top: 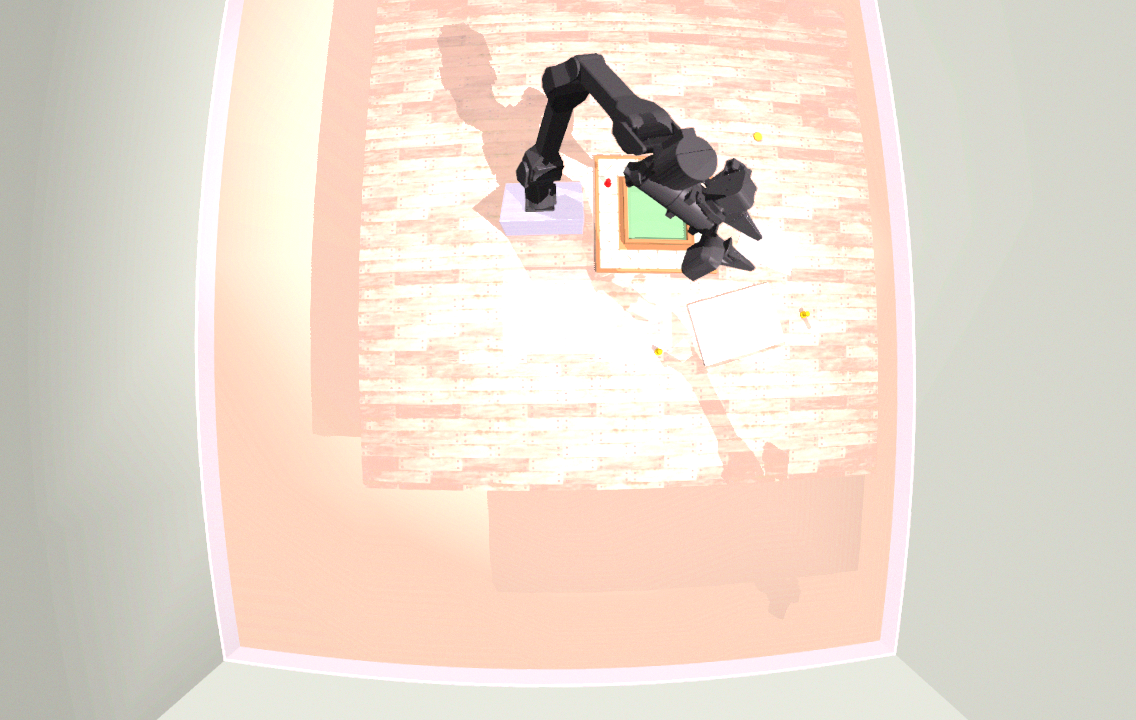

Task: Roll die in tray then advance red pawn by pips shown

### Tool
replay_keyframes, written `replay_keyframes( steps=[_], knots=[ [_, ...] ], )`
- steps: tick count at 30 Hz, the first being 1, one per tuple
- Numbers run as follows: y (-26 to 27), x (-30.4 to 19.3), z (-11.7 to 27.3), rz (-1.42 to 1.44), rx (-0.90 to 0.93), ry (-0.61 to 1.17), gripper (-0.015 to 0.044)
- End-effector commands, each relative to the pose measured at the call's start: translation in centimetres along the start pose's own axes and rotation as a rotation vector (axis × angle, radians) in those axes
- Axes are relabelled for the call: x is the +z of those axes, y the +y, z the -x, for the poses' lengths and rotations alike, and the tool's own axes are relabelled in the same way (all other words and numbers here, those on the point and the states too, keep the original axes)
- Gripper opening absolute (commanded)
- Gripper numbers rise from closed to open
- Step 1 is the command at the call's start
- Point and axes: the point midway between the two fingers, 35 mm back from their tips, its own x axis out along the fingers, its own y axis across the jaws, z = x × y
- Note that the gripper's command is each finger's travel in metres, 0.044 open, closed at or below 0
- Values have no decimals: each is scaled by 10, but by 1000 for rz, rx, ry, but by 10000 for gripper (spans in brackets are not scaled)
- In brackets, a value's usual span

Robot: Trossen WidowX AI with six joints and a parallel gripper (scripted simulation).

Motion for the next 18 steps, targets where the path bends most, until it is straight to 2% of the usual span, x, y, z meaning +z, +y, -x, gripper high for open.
replay_keyframes(
  steps=[1, 9, 18],
  knots=[
    [60, -15, -24, 50, 107, 79, 275],
    [192, -67, -53, 171, 334, 272, 275],
    [324, -154, -38, 333, 584, 506, 275]
  ],
)
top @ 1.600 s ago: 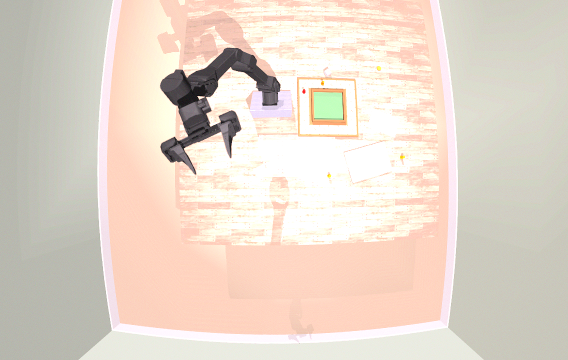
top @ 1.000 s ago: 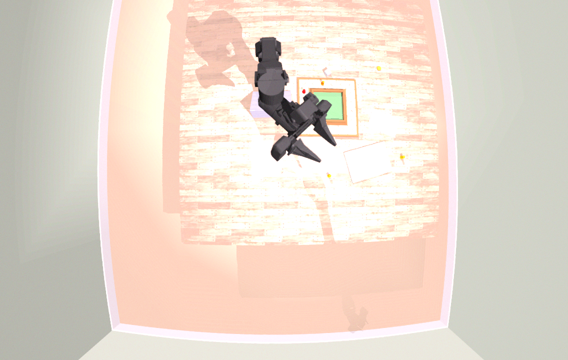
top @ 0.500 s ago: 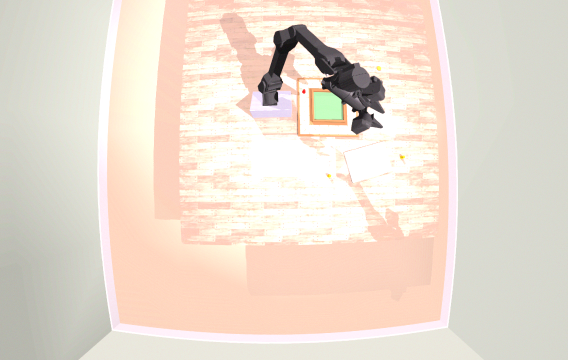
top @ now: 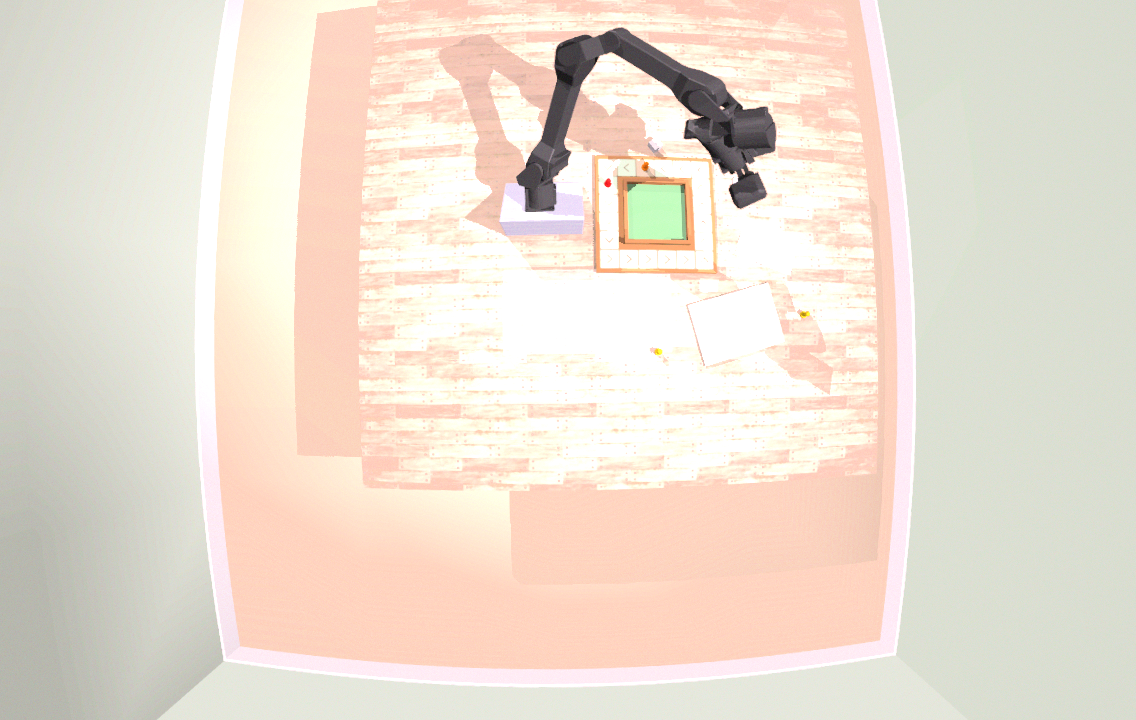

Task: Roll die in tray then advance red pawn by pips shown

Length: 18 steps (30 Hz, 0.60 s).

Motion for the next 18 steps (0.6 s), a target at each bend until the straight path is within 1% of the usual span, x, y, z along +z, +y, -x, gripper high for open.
replay_keyframes(
  steps=[1, 5, 9, 15, 18],
  knots=[
    [55, -21, -25, 67, 103, 97, 275],
    [114, -53, -45, 139, 208, 219, 275],
    [166, -93, -55, 211, 303, 344, 275],
    [222, -137, -54, 309, 421, 468, 275],
    [230, -143, -53, 323, 438, 485, 275]
  ],
)
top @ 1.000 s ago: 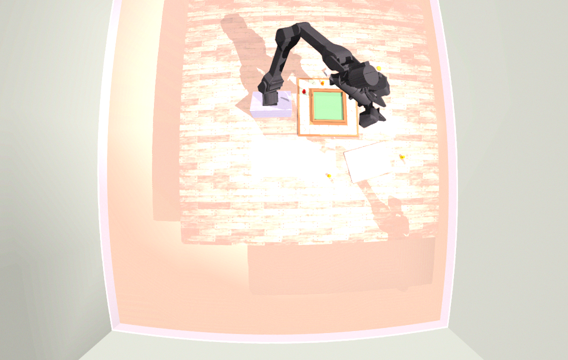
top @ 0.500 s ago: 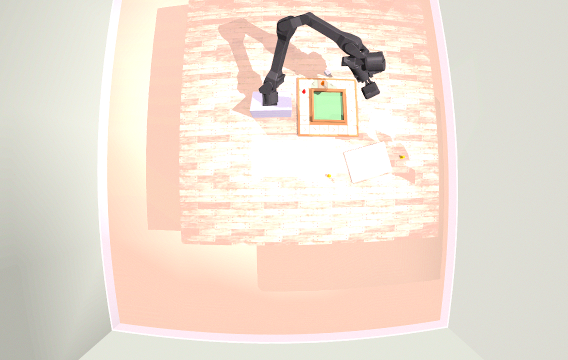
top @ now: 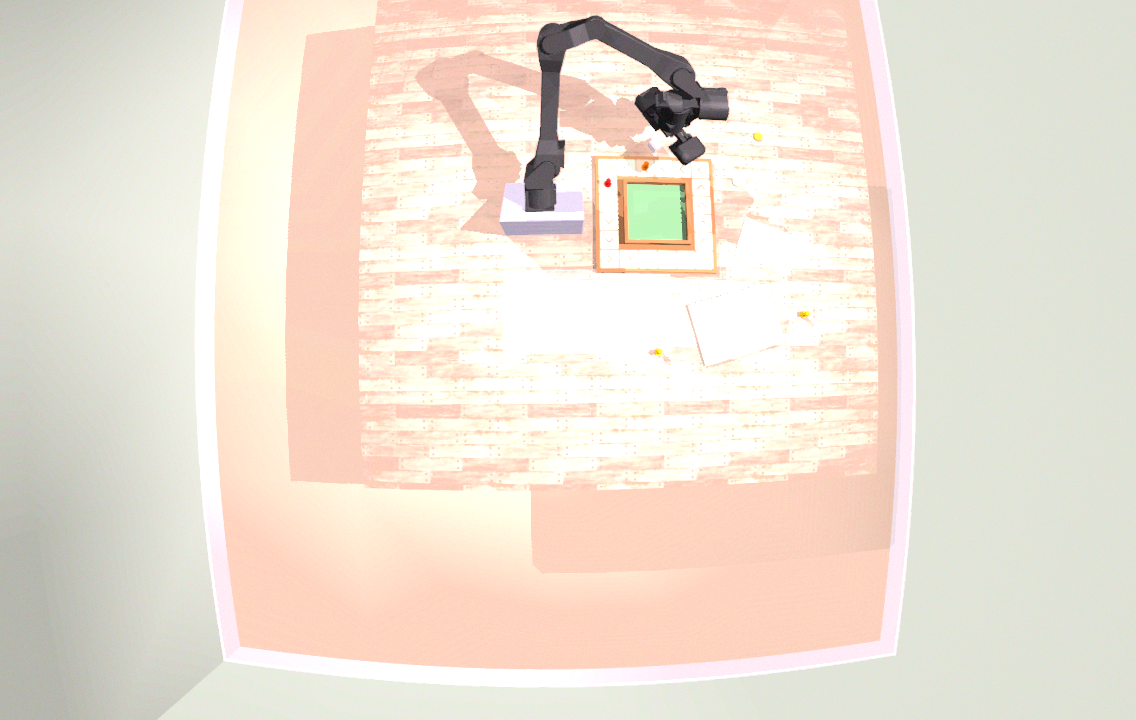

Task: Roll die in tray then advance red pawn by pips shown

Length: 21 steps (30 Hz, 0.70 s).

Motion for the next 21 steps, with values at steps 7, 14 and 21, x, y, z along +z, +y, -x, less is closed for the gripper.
replay_keyframes(
  steps=[7, 14, 21],
  knots=[
    [16, -3, -22, 24, 24, 18, 275],
    [17, -3, -36, 24, 25, 18, 275],
    [17, -3, -45, 24, 25, 18, 275]
  ],
)
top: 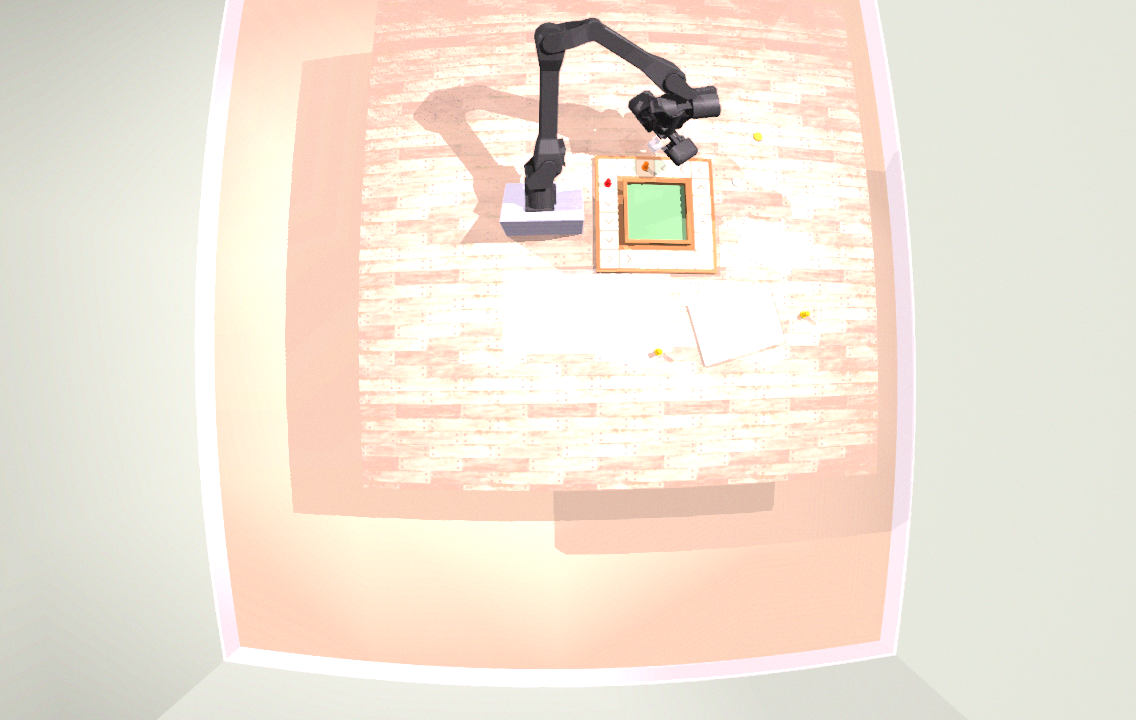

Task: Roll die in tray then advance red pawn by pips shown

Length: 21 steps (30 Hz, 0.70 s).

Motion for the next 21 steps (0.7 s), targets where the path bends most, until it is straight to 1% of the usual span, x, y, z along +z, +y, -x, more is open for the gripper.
replay_keyframes(
  steps=[1, 16, 21],
  knots=[
    [0, -1, -7, -6, 3, 4, 275],
    [1, -2, -29, -6, 4, 3, 275],
    [1, -2, -29, -6, 4, 3, 144]
  ],
)
